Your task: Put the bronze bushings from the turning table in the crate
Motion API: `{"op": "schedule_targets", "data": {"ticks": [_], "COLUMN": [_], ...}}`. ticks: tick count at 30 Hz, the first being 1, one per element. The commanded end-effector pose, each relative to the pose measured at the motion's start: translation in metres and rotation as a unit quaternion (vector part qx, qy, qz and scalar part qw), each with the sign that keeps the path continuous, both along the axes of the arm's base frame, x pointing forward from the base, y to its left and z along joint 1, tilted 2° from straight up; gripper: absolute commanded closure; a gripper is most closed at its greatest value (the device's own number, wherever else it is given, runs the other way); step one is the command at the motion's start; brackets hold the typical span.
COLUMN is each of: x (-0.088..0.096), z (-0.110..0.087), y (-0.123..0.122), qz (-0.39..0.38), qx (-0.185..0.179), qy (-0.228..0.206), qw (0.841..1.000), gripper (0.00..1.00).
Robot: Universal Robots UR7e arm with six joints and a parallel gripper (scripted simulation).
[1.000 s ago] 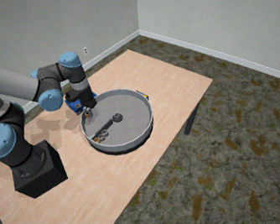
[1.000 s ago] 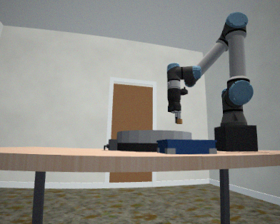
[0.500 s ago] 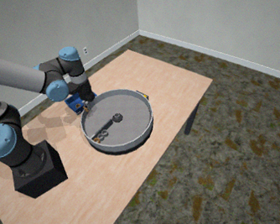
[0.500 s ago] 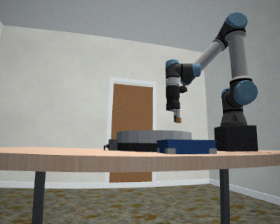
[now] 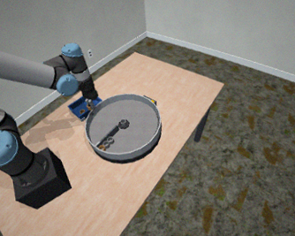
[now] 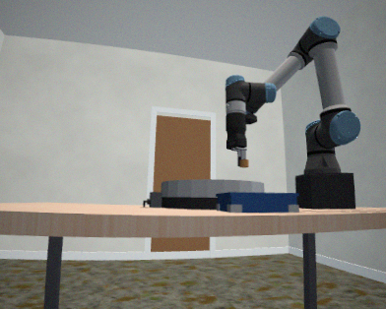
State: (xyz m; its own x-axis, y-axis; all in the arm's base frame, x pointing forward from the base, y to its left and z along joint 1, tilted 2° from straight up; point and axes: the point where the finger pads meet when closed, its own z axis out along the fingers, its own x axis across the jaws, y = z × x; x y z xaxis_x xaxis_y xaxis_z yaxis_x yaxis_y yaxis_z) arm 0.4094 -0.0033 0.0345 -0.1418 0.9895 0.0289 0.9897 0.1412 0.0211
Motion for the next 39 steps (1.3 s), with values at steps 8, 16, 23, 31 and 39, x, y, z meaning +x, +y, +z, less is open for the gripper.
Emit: {"op": "schedule_targets", "data": {"ticks": [8, 16, 23, 31, 39], "x": [0.037, 0.037, 0.072, 0.072, 0.108], "z": [0.003, 0.003, 0.005, 0.005, 0.007], "y": [0.044, 0.044, 0.087, 0.087, 0.130], "qz": [0.000, 0.000, 0.000, 0.000, 0.001], "qx": [0.000, 0.000, 0.000, 0.000, 0.001], "qy": [-0.001, -0.001, -0.001, -0.001, -0.001], "qw": [1.000, 1.000, 1.000, 1.000, 1.000], "gripper": [1.00, 1.00, 1.00, 1.00, 1.00]}}
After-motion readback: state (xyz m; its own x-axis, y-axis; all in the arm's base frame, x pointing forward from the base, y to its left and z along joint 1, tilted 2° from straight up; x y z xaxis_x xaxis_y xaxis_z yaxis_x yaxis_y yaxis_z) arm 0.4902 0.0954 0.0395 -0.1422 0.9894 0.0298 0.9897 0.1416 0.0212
